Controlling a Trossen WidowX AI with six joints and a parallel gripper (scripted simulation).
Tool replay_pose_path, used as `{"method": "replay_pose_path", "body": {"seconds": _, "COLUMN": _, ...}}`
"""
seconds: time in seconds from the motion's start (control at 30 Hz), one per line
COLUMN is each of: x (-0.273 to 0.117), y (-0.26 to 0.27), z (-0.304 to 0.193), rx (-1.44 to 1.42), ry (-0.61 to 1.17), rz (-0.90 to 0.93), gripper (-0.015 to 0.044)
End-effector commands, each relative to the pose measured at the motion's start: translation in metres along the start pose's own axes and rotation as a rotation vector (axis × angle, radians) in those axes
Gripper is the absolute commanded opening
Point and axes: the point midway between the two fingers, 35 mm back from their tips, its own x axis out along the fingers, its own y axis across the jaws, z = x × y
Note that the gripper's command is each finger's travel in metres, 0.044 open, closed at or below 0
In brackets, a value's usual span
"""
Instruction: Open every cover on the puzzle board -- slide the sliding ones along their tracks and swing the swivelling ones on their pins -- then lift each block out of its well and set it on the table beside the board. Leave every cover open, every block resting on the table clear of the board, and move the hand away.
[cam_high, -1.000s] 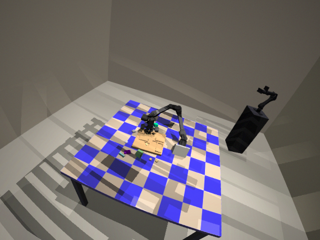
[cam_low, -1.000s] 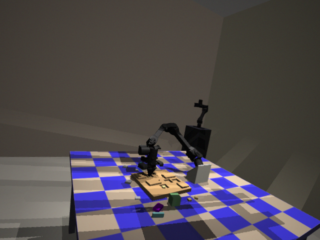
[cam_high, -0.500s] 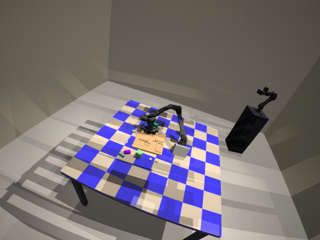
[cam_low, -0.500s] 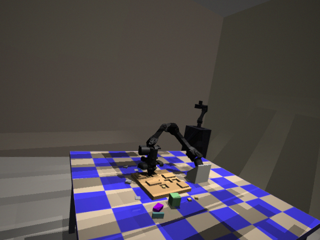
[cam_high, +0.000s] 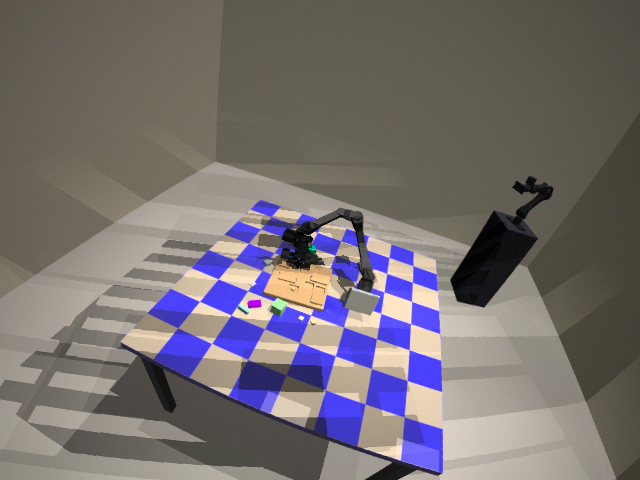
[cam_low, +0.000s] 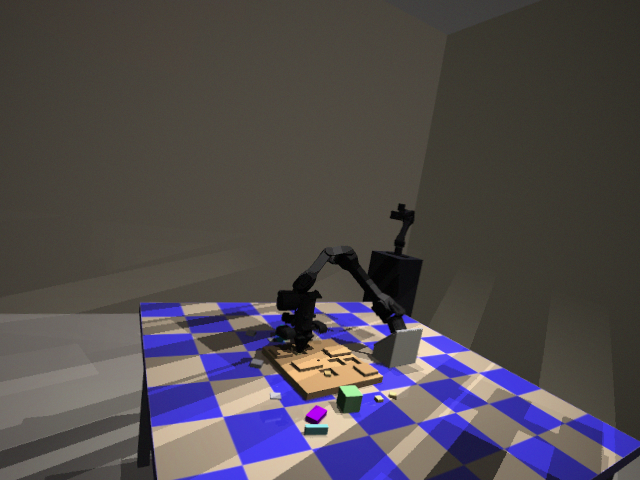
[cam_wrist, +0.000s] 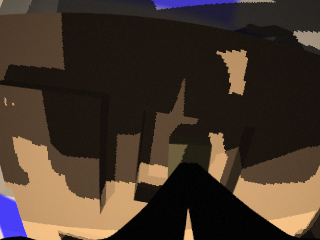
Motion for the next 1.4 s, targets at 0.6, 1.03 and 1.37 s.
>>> {"method": "replay_pose_path", "body": {"seconds": 0.6, "x": -0.029, "y": 0.000, "z": 0.001, "rx": 0.001, "ry": 0.004, "rz": -0.009, "gripper": 0.0131}}
{"method": "replay_pose_path", "body": {"seconds": 1.03, "x": -0.062, "y": 0.000, "z": 0.004, "rx": 0.009, "ry": 0.002, "rz": -0.004, "gripper": 0.0144}}
{"method": "replay_pose_path", "body": {"seconds": 1.37, "x": -0.035, "y": 0.000, "z": 0.004, "rx": 0.010, "ry": 0.001, "rz": -0.004, "gripper": 0.0144}}
